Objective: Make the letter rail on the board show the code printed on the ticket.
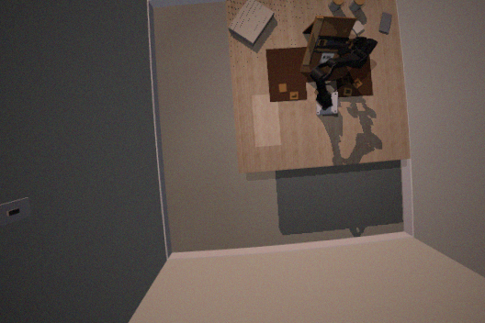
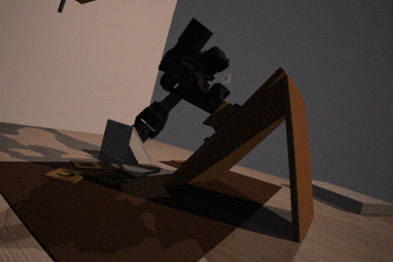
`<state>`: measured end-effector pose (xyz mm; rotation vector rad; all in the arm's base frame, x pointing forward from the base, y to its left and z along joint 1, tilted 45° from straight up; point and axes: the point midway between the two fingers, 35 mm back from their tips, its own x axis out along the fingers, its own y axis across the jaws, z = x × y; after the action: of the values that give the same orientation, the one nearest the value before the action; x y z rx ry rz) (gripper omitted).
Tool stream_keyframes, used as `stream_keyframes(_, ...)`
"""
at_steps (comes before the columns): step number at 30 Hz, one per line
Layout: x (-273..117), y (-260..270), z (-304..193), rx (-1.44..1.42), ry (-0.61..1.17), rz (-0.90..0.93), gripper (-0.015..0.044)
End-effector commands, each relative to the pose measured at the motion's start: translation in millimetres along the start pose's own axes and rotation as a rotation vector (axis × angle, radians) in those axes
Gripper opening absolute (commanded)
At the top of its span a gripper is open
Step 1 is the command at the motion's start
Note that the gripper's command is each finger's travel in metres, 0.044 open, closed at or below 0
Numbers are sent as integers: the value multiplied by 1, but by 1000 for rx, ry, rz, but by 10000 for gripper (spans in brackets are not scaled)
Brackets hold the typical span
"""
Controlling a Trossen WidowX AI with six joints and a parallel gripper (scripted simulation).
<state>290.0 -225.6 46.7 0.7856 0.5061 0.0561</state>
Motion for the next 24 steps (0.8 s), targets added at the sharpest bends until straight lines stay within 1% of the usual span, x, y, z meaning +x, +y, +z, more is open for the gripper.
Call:
stream_keyframes(1, 0, 2, -2, 9, 3, -3, 0)
stream_keyframes(24, 1, 13, -2, 10, 3, -2, 0)
